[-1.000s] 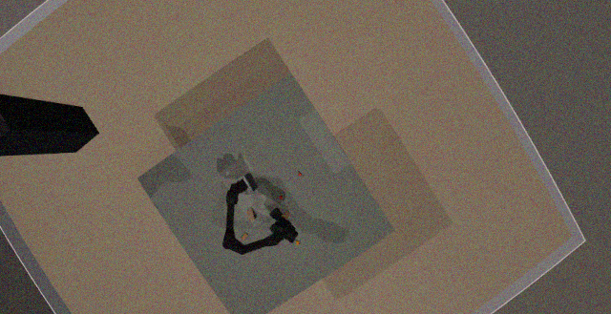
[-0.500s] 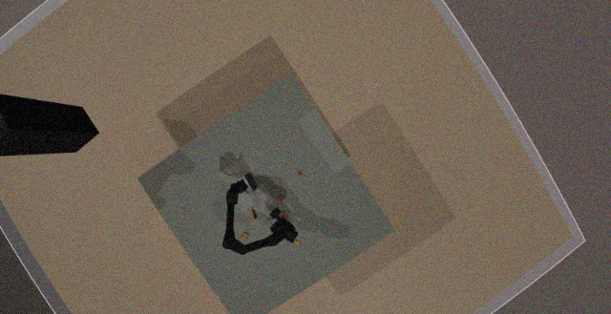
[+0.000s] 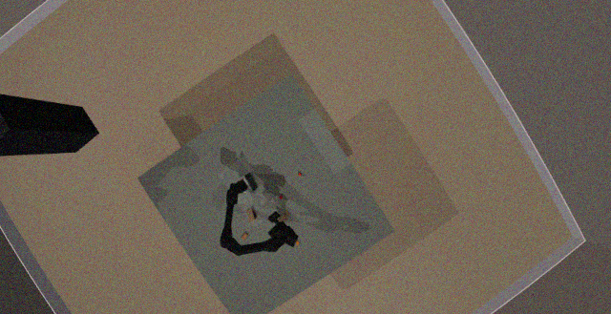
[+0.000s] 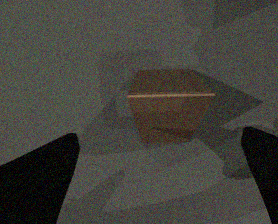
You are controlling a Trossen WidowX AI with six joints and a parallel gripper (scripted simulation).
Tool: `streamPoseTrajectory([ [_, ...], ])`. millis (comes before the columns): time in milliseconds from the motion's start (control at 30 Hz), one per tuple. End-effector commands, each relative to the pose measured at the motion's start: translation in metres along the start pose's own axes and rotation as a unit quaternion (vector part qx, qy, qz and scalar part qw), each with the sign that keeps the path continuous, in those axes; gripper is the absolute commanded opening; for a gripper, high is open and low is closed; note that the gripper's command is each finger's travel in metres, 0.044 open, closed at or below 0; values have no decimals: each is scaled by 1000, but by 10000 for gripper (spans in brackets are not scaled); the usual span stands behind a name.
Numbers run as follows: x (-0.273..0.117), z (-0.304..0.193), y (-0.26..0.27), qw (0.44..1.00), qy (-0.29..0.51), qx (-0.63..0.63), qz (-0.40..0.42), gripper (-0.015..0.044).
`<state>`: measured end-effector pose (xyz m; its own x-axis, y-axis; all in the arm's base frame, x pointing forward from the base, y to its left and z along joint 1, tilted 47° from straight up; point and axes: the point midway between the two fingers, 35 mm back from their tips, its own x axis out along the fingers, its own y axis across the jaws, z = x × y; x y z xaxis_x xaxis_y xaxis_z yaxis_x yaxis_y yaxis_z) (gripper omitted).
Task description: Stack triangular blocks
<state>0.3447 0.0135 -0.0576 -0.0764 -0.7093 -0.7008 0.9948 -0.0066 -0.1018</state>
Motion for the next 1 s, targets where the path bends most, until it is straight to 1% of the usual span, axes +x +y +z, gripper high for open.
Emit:
streamPoseTrajectory([
  [0,0,0,0,1000,0,0,0,440],
  [67,2,1,-1,1000,6,-1,-5,440],
  [100,4,5,-1,1000,24,-2,-15,440],
  [200,10,27,-3,989,135,-7,-57,440],
  [267,12,44,-4,974,216,-7,-67,440],
  [400,8,83,-4,929,368,1,-39,440],
  [467,5,98,-4,912,411,6,-17,440],
  [967,12,92,-2,909,416,7,-14,440],
])
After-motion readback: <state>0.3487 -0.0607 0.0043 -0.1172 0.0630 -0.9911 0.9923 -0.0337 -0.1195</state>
